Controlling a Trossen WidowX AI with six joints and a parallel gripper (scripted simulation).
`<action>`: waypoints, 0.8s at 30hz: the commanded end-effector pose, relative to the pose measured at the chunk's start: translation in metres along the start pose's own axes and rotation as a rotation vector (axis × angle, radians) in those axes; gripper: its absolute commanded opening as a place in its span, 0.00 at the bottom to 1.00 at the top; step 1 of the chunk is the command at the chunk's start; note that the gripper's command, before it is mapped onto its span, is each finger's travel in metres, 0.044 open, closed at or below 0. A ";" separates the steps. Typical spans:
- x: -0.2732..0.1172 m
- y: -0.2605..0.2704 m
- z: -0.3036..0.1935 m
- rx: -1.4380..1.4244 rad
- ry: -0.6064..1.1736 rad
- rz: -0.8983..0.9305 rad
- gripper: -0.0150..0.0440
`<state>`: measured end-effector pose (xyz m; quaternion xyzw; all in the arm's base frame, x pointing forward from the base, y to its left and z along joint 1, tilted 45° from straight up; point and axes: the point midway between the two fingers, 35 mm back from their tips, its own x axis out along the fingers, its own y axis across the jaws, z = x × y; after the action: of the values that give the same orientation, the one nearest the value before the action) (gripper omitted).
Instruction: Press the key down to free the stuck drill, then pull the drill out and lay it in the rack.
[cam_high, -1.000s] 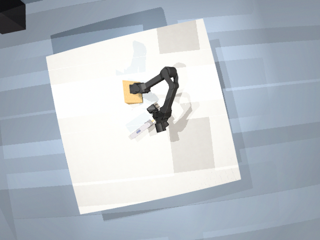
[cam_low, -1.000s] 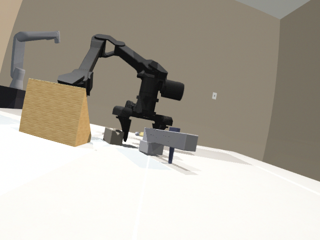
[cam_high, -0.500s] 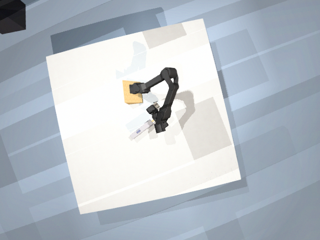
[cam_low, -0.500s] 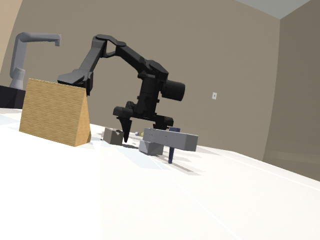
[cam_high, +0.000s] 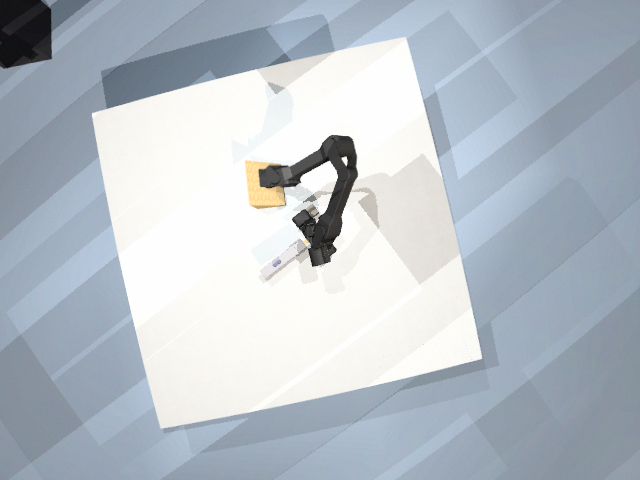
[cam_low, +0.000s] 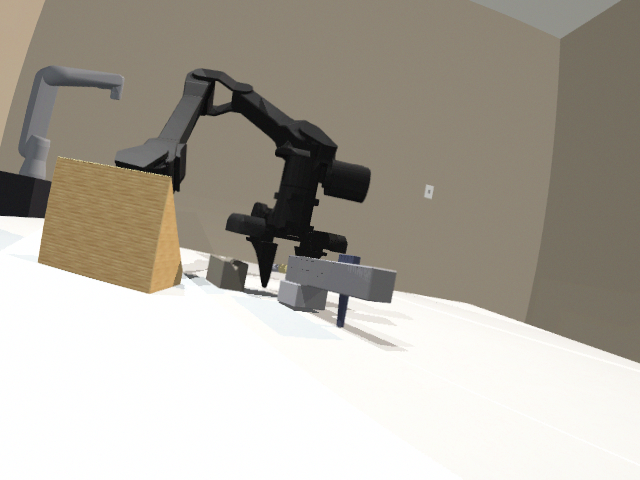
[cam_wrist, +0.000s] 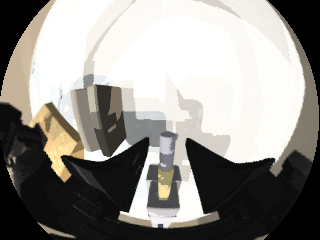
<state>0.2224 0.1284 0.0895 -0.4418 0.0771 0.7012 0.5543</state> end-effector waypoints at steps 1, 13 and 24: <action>0.000 0.000 0.000 0.000 0.000 0.000 0.47; -0.001 0.001 0.000 -0.001 0.003 0.004 0.25; -0.004 0.002 0.000 -0.001 0.004 0.006 0.25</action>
<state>0.2208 0.1267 0.0914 -0.4424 0.0764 0.7023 0.5524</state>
